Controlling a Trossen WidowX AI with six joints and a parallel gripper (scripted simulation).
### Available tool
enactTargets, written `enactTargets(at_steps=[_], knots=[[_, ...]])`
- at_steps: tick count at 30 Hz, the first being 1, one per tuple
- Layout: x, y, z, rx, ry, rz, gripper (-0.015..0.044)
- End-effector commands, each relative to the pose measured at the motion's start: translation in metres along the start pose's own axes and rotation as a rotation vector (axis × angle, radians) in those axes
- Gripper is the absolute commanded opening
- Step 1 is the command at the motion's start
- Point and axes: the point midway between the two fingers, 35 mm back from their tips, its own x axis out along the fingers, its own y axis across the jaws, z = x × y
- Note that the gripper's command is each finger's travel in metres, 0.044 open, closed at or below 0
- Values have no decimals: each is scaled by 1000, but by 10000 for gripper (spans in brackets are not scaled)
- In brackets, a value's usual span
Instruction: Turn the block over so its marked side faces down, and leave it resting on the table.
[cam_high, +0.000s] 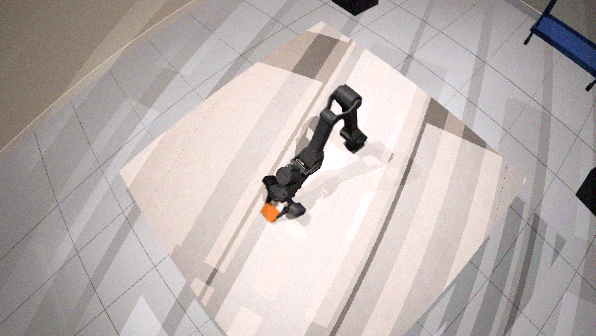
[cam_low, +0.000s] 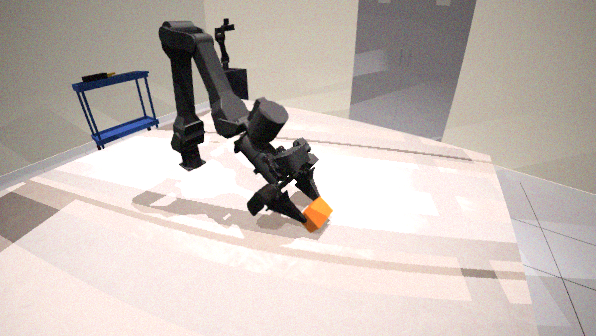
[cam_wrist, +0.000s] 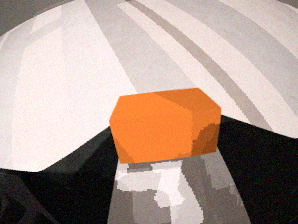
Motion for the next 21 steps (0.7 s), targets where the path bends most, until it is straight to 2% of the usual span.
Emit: enactTargets(at_steps=[1, 10, 21], knots=[[0, 1, -10, -2, -47, 5, 0], [-12, 1, -16, -2, -182, 5, 0], [-15, 1, -14, -2, -222, 5, 0]])
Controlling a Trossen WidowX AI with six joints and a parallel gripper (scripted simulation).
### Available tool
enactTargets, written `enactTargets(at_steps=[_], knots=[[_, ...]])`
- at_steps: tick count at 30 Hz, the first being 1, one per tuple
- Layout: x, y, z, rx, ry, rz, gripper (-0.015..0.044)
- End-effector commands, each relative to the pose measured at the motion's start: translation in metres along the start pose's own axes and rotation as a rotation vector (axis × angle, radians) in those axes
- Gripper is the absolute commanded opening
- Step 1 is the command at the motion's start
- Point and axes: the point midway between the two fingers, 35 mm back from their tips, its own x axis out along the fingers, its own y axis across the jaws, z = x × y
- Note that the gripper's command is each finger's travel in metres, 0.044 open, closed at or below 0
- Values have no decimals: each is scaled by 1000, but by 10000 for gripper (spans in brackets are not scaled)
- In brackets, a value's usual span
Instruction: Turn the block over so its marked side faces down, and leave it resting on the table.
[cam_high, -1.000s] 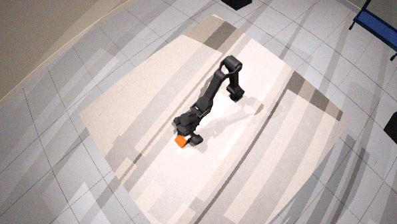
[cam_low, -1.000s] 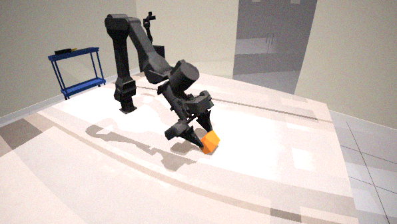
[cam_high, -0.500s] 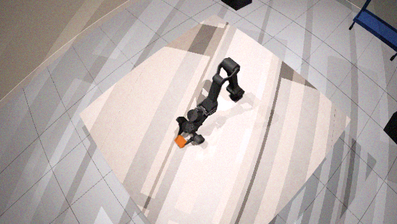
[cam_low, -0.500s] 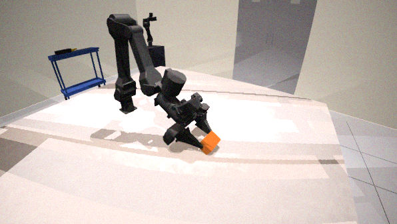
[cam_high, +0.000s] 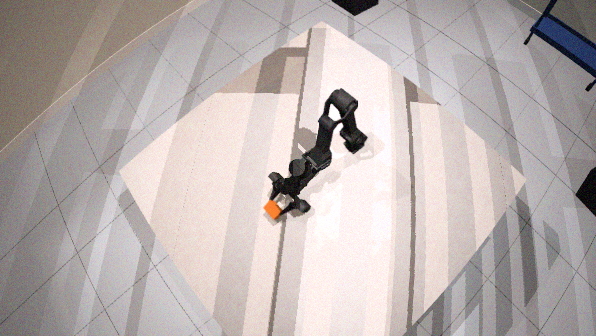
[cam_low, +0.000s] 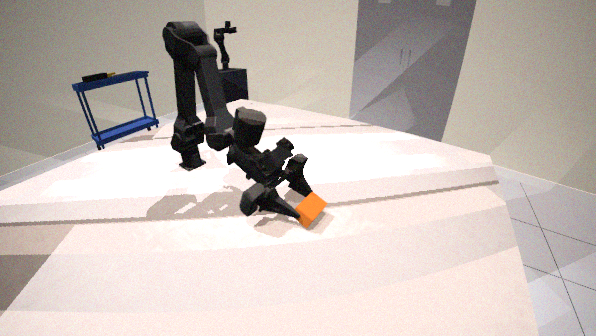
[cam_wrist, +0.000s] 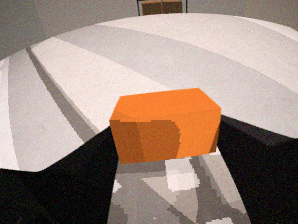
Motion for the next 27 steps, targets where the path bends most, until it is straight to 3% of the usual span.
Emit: enactTargets(at_steps=[1, 9, 25, 27], knots=[[-1, 1, -1, -1, -5, 5, 0], [-1, 1, -1, -1, -5, 5, 0], [-1, 1, -1, -1, -5, 5, 420], [-1, 1, -1, -1, -5, 5, 440]])
